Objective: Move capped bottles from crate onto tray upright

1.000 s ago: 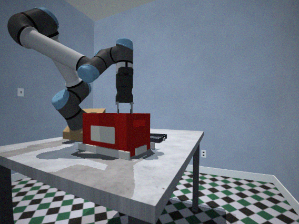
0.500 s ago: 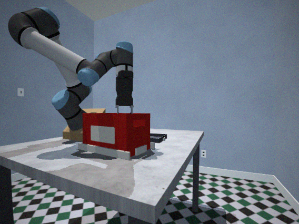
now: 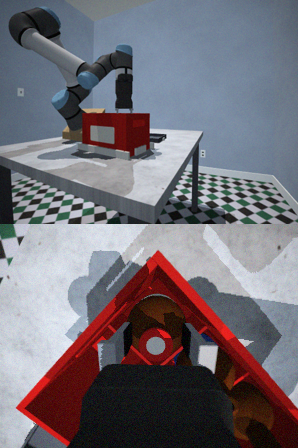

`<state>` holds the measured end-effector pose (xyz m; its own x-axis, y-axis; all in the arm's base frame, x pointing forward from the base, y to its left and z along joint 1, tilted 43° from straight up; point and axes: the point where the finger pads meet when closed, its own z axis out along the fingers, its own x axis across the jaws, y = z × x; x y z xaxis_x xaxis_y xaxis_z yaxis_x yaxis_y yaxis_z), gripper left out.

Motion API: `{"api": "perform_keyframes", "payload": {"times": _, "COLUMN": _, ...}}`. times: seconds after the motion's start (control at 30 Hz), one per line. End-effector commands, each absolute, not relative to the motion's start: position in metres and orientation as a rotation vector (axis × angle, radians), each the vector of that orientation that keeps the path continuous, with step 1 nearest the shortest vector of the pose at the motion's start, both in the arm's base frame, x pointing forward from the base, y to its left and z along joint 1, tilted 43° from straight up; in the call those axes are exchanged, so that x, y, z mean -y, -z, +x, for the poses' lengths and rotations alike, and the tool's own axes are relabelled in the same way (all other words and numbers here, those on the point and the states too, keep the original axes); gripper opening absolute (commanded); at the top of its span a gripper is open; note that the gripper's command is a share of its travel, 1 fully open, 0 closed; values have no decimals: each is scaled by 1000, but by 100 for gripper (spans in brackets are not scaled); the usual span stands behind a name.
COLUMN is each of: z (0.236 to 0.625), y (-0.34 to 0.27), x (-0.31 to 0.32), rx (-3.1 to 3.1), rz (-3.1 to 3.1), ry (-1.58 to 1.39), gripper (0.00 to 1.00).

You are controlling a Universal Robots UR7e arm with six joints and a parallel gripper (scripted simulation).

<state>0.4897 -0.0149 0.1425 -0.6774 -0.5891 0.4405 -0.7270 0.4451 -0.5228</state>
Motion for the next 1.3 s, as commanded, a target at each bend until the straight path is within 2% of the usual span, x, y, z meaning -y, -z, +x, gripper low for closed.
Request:
{"api": "perform_keyframes", "payload": {"times": 0.0, "z": 490, "y": -141, "x": 17, "rx": 2501, "rz": 1155, "ry": -1051, "gripper": 100}}
{"api": "perform_keyframes", "payload": {"times": 1.0, "z": 490, "y": -140, "x": 17, "rx": 2501, "rz": 1155, "ry": -1051, "gripper": 100}}
{"api": "perform_keyframes", "payload": {"times": 1.03, "z": 490, "y": -140, "x": 17, "rx": 2501, "rz": 1155, "ry": -1051, "gripper": 0}}
{"api": "perform_keyframes", "payload": {"times": 1.27, "z": 490, "y": -140, "x": 17, "rx": 2501, "rz": 1155, "ry": -1051, "gripper": 0}}
